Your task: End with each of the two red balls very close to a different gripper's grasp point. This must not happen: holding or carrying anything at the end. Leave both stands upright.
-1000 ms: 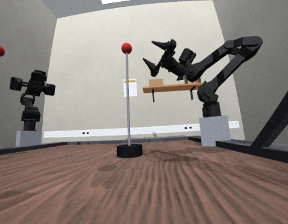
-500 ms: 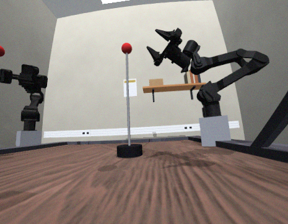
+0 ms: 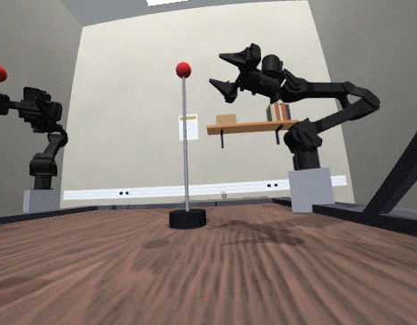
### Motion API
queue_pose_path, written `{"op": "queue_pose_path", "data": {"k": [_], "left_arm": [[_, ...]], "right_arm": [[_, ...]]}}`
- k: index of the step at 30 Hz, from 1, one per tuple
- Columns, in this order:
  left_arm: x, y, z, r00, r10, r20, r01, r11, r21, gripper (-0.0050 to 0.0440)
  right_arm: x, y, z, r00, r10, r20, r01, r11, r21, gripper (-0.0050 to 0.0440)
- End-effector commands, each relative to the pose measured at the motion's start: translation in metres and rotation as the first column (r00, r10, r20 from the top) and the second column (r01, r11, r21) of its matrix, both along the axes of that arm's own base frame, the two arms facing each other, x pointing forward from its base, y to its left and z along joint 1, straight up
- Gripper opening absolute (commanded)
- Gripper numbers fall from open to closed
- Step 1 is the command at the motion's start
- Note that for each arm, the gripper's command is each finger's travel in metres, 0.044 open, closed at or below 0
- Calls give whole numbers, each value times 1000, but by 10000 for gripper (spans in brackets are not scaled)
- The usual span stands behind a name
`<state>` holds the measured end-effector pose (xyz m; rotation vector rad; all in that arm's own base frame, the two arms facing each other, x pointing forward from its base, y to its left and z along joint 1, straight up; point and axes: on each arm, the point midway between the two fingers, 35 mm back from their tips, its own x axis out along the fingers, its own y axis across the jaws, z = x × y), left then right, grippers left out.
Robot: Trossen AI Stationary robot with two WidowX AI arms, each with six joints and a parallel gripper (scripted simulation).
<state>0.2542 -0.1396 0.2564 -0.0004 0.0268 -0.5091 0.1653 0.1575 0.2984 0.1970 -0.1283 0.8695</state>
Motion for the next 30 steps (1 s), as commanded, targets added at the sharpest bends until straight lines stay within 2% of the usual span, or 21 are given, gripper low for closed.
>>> {"op": "queue_pose_path", "data": {"k": [1,3,9,22,30], "left_arm": [[2,-6,14,999,-10,38,10,1000,-11,440],[2,-8,15,999,-13,44,14,1000,-12,440],[3,-8,14,999,-12,43,12,1000,-12,440],[2,-7,11,999,-11,38,12,1000,-13,440],[13,-14,17,999,-11,47,12,1000,-18,440]], "right_arm": [[-3,6,-13,998,-26,-54,21,994,-103,440],[-6,9,-20,998,-30,-60,21,988,-152,440],[-12,14,-18,999,-32,-23,27,978,-207,440],[-12,15,-23,999,-33,-24,27,976,-218,440],[-3,24,-28,999,-35,-30,27,974,-225,440]]}}
